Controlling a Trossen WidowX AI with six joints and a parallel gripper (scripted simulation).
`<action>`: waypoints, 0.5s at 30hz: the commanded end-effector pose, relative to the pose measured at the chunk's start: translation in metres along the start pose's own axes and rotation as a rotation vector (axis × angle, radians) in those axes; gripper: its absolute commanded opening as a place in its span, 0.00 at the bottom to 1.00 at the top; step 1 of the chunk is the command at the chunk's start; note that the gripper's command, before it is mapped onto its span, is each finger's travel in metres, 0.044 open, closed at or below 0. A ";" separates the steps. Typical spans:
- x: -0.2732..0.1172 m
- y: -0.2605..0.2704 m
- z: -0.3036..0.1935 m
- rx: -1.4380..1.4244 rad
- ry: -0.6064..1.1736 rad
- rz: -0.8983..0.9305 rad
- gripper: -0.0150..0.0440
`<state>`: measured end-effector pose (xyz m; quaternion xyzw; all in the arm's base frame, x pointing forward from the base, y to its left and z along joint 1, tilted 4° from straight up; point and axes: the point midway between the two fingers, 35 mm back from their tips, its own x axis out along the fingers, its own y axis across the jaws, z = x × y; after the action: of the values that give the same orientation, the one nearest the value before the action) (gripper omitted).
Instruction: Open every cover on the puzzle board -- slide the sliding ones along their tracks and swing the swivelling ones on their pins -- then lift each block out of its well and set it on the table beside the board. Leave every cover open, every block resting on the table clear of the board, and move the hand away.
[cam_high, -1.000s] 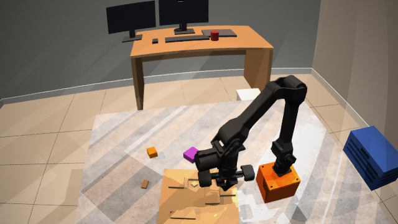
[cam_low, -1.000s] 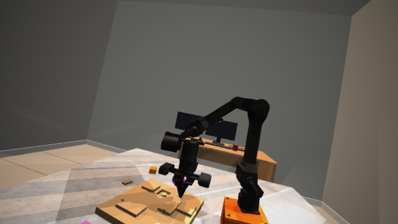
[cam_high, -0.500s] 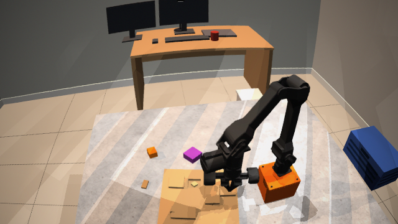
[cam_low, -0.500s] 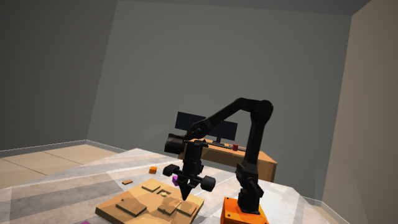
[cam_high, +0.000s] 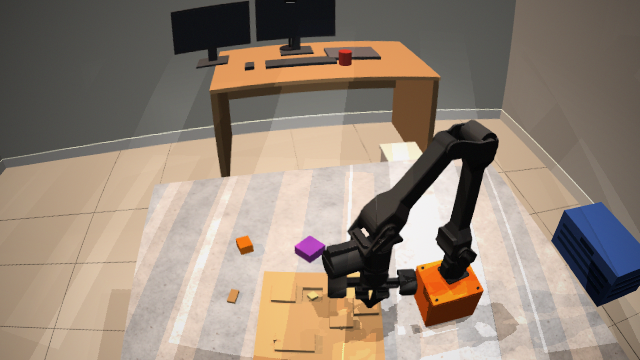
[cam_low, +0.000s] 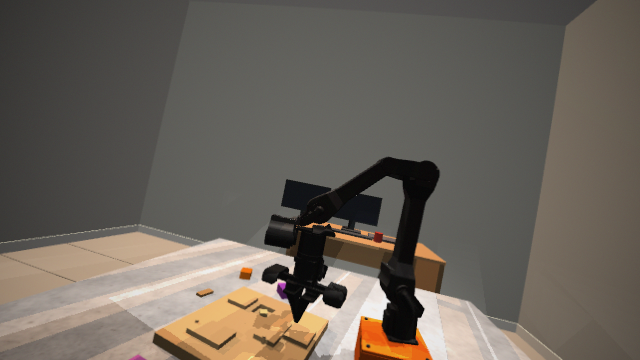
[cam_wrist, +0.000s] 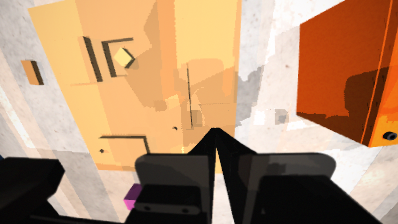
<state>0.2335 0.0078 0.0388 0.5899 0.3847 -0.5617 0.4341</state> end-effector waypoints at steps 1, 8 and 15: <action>0.000 0.000 0.000 0.004 -0.002 0.003 0.25; 0.006 0.001 0.000 0.004 -0.002 0.003 0.25; 0.013 0.002 0.000 0.004 -0.002 0.003 0.25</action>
<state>0.2378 0.0077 0.0317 0.5939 0.3818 -0.5582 0.4359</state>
